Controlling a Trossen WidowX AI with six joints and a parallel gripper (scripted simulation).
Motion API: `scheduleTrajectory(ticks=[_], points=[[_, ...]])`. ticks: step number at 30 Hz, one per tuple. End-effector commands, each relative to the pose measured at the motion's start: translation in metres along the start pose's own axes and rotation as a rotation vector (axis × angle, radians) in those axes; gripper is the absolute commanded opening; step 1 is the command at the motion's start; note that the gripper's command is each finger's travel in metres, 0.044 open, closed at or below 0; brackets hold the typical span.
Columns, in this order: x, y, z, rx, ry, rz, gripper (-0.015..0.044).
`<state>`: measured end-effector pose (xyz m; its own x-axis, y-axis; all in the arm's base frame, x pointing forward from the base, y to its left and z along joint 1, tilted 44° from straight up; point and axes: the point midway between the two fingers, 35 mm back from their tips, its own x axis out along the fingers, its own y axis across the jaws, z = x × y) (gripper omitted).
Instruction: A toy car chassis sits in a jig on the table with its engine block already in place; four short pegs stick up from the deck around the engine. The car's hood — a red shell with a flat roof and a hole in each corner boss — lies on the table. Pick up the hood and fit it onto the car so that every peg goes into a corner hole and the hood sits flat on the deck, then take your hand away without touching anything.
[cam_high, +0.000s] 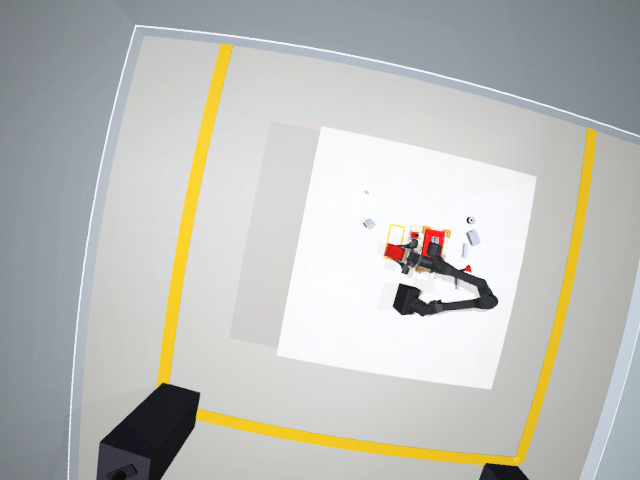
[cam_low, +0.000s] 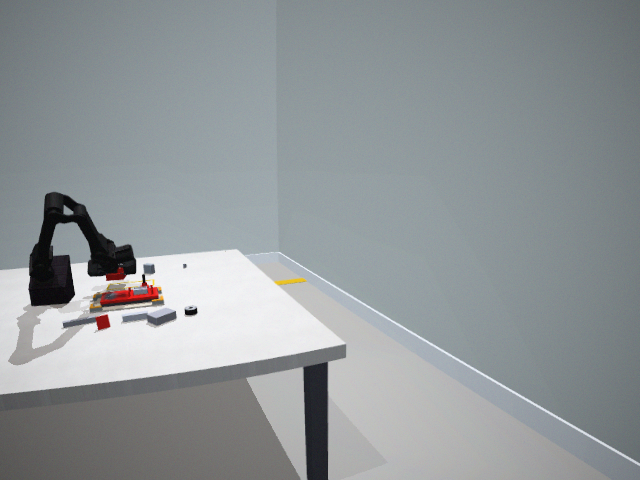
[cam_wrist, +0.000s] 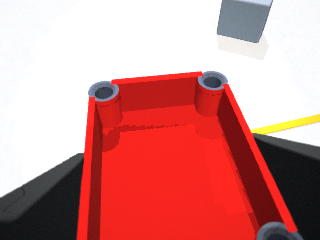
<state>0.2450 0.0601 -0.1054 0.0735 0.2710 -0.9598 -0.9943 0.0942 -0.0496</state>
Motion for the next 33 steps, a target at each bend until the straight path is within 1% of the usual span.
scheduleTrajectory(ticks=[1, 8, 15, 33], points=[[-0.008, -0.002, 0.014, 0.000, 0.001, -0.006, 0.0000], [-0.020, 0.000, 0.033, 0.000, -0.002, -0.007, 0.0000], [-0.019, 0.001, 0.032, 0.021, -0.002, -0.007, 0.0000], [-0.018, 0.002, 0.031, 0.407, -0.003, -0.006, 0.0000]])
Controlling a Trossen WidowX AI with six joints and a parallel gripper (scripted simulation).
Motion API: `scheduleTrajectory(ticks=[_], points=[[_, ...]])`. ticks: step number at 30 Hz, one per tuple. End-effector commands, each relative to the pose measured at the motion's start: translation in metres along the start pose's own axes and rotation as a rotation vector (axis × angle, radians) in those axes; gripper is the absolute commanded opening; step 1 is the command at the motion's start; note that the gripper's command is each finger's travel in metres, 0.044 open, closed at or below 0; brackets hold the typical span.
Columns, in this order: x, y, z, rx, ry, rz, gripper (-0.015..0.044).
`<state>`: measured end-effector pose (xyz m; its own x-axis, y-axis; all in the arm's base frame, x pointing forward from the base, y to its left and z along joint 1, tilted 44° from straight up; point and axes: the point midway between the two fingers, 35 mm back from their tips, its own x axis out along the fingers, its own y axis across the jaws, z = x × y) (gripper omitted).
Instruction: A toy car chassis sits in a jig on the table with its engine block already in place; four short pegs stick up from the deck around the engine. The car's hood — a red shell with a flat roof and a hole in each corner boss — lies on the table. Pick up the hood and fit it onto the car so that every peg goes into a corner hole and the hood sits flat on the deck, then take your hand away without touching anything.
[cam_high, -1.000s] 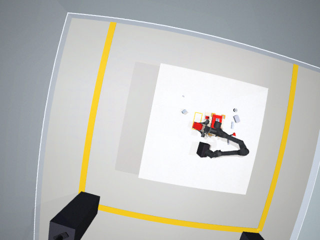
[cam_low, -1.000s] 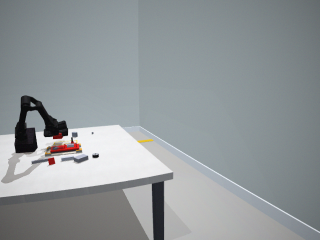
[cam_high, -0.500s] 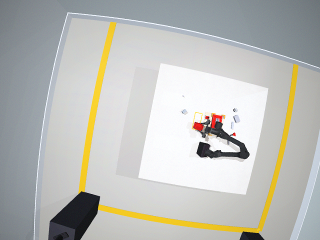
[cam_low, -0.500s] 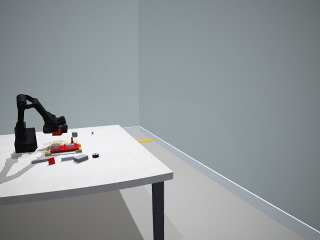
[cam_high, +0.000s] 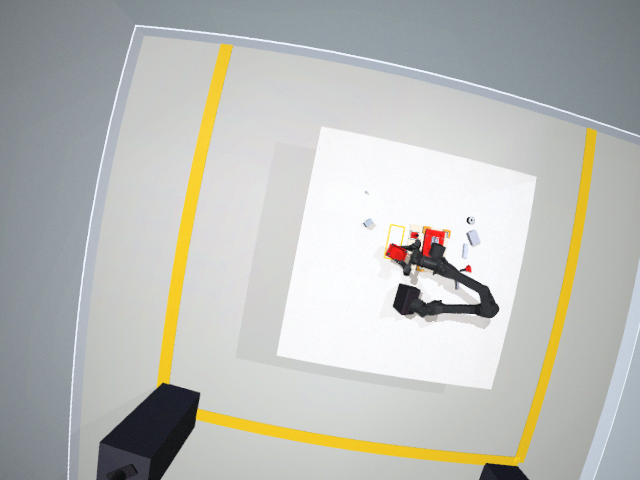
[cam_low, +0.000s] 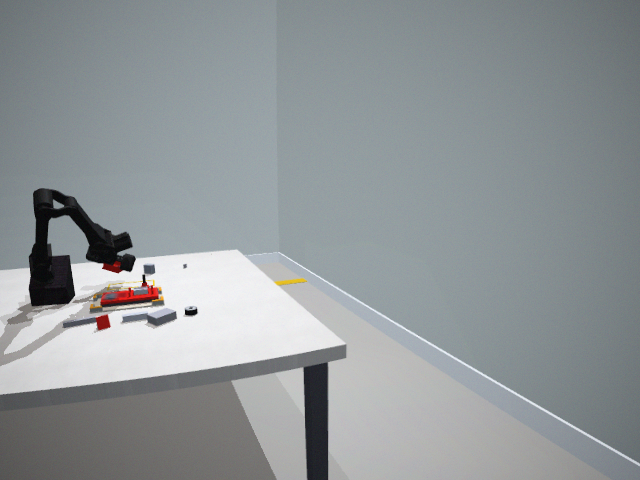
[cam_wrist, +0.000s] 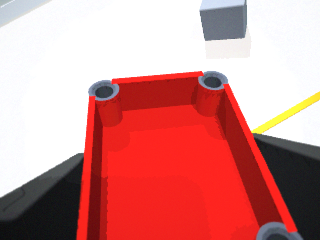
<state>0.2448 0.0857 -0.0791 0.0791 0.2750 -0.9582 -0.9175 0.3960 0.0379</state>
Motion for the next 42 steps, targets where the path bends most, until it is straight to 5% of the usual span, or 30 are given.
scheduleTrajectory(ticks=[1, 42], points=[[0.0004, 0.0000, -0.0008, 0.105, 0.002, -0.002, 0.0000], [0.0006, 0.0001, -0.0011, 1.063, 0.001, -0.003, 0.0000]])
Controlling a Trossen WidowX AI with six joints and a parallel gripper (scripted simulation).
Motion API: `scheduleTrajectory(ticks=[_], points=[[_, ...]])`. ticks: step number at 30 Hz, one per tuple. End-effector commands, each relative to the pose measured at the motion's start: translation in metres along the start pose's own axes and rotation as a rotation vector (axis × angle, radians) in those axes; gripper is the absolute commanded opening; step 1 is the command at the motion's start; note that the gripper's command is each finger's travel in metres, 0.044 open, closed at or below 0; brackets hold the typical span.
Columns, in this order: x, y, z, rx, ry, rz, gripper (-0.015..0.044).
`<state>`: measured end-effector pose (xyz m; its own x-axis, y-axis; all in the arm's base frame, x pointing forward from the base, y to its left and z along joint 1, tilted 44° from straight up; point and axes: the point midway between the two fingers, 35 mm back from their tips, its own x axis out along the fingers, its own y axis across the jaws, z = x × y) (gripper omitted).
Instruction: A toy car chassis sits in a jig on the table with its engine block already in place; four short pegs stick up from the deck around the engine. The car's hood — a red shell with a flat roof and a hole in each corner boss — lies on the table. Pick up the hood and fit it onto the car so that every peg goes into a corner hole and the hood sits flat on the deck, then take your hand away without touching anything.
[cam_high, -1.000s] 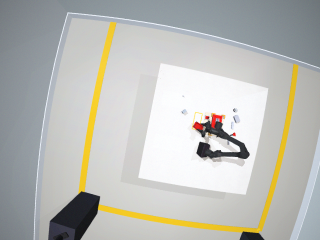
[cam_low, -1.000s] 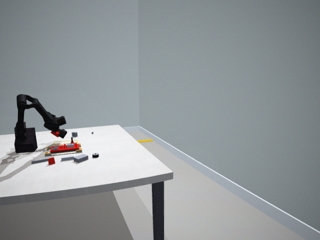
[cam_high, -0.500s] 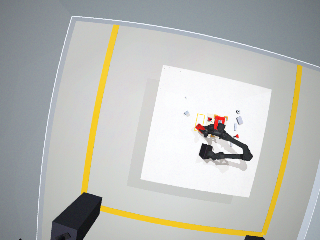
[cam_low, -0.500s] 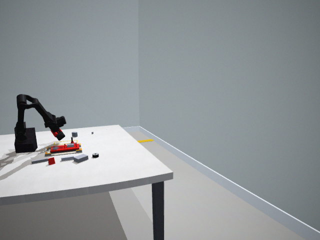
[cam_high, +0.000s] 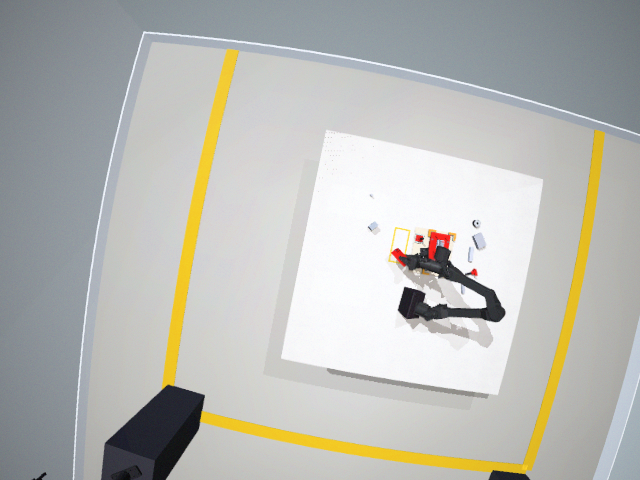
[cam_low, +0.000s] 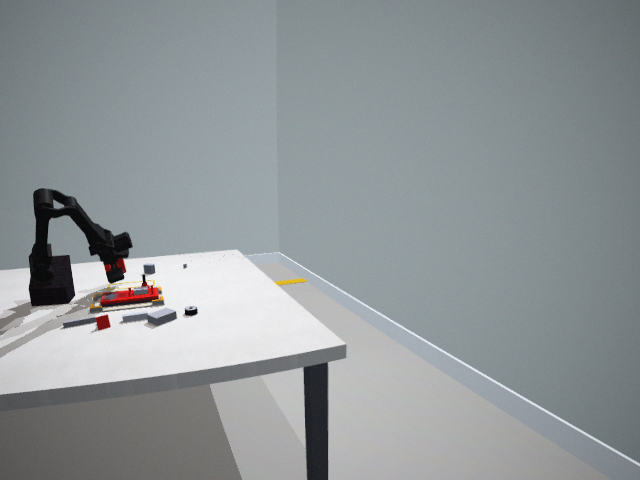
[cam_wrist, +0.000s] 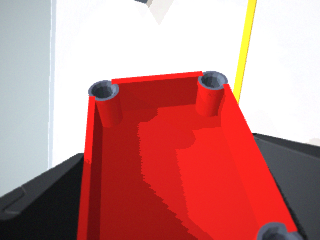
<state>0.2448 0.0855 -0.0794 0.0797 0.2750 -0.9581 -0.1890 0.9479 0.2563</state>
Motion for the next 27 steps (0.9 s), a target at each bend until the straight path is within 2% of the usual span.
scheduleTrajectory(ticks=[1, 7, 27], points=[[0.000, -0.001, -0.001, 0.108, 0.000, -0.003, 0.0000], [0.000, -0.001, -0.001, 0.205, 0.000, -0.003, 0.0000], [0.002, -0.011, -0.003, 0.835, -0.001, -0.004, 0.0000]])
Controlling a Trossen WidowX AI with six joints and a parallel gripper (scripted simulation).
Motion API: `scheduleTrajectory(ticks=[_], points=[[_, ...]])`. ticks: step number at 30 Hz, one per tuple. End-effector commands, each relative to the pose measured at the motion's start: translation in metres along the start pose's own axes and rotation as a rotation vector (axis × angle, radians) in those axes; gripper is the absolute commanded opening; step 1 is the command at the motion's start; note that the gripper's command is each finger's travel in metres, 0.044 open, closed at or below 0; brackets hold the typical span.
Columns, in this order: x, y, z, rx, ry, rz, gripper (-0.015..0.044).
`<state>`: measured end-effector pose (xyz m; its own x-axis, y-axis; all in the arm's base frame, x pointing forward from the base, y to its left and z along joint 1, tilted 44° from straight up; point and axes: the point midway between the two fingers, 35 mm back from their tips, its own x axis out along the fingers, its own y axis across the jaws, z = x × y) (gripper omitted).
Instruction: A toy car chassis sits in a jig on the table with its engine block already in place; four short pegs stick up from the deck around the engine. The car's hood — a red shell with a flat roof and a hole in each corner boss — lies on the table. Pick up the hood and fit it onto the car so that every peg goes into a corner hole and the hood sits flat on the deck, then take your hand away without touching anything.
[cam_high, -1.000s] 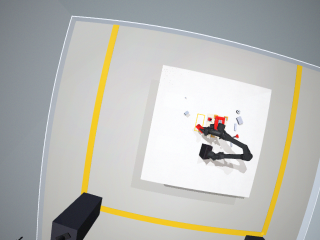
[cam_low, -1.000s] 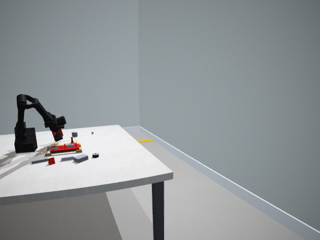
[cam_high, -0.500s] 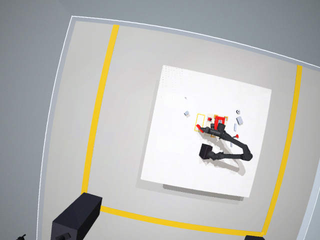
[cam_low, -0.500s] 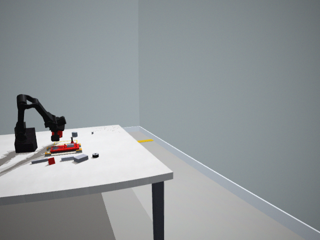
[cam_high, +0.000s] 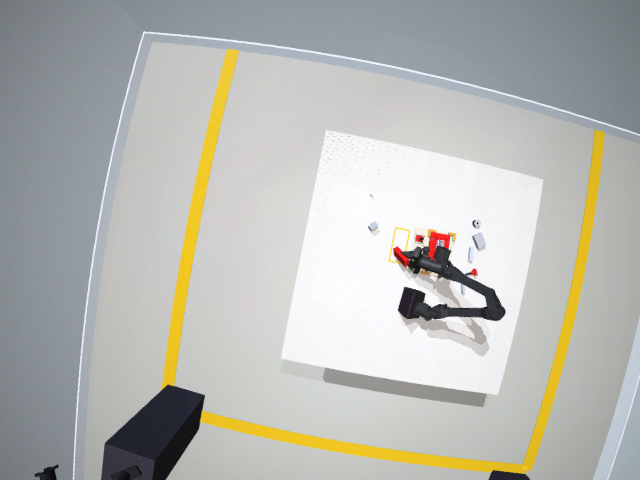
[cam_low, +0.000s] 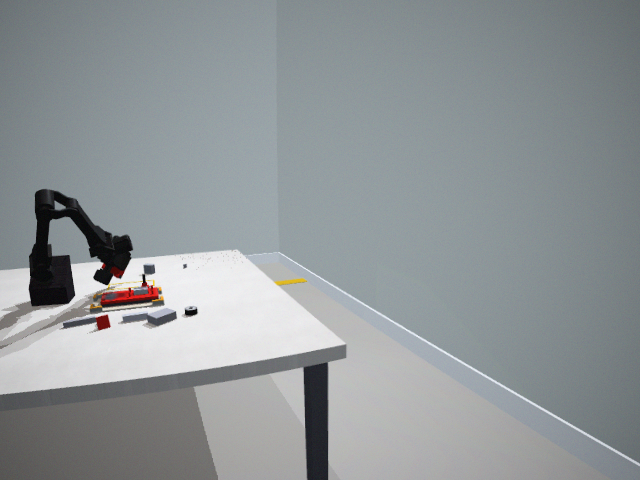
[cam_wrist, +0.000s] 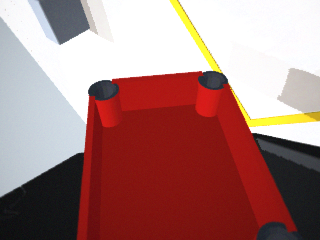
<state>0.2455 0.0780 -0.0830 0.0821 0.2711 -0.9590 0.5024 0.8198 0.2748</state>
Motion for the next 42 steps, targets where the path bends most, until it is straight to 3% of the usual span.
scheduleTrajectory(ticks=[1, 21, 27, 42], points=[[0.001, -0.004, 0.001, 0.149, 0.001, -0.001, 0.0000], [0.008, -0.037, 0.017, 0.876, -0.001, -0.005, 0.0000], [0.006, -0.031, 0.016, 0.775, -0.003, -0.002, 0.0000], [0.006, -0.030, 0.017, 0.808, 0.004, 0.007, 0.0394]])
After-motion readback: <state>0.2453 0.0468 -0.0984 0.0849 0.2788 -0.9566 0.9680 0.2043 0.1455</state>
